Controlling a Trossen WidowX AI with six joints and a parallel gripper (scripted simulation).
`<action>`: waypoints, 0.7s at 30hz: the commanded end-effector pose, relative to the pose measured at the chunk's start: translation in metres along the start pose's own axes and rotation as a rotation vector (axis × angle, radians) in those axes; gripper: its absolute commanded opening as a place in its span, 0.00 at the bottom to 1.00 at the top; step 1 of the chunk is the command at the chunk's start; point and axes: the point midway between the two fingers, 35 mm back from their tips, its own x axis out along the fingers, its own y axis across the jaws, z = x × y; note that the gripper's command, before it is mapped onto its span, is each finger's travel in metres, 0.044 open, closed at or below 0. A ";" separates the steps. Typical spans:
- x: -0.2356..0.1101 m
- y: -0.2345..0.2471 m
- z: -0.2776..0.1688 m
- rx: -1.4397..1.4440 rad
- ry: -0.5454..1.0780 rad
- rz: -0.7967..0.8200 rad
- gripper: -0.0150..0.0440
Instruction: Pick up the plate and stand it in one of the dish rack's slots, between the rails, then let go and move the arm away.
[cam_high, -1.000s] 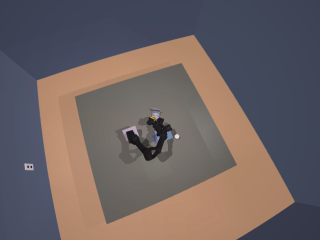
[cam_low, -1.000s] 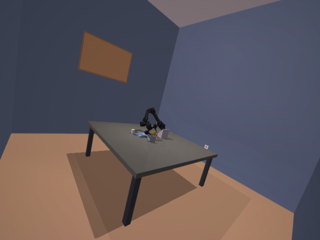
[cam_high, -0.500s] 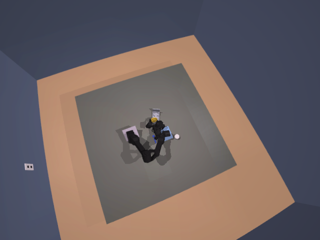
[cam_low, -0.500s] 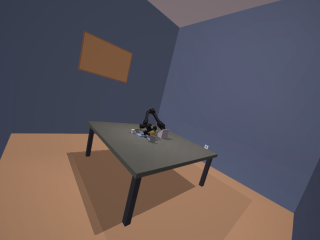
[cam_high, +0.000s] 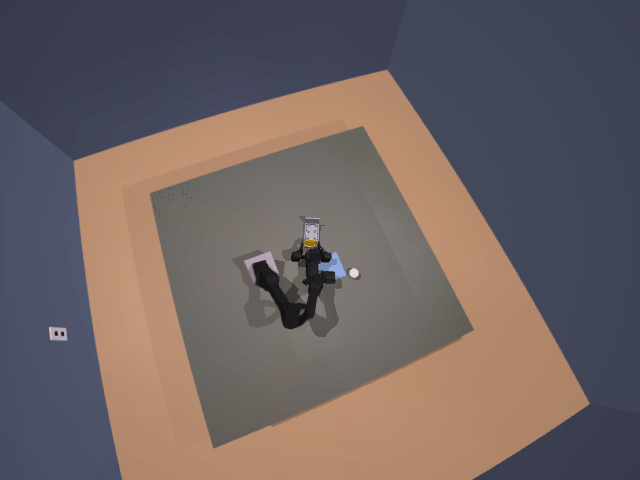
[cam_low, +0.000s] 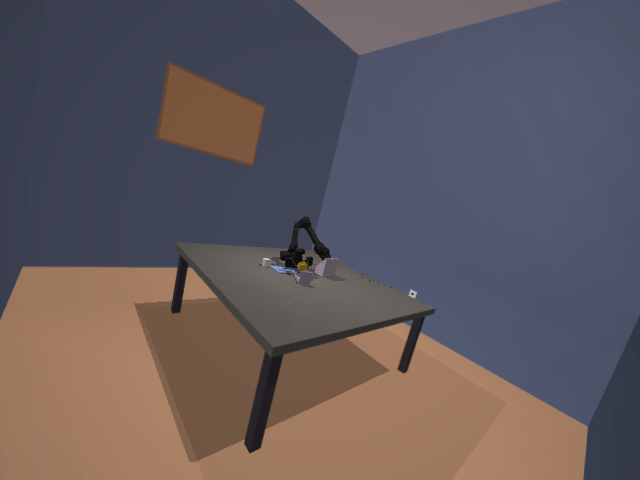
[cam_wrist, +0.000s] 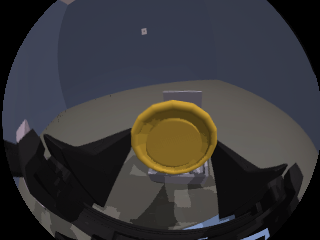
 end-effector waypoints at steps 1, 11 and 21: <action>-0.004 -0.001 0.000 -0.091 -0.044 -0.046 0.25; -0.009 -0.003 -0.002 -0.183 -0.075 -0.097 0.25; 0.006 -0.003 0.000 -0.176 -0.067 -0.093 0.25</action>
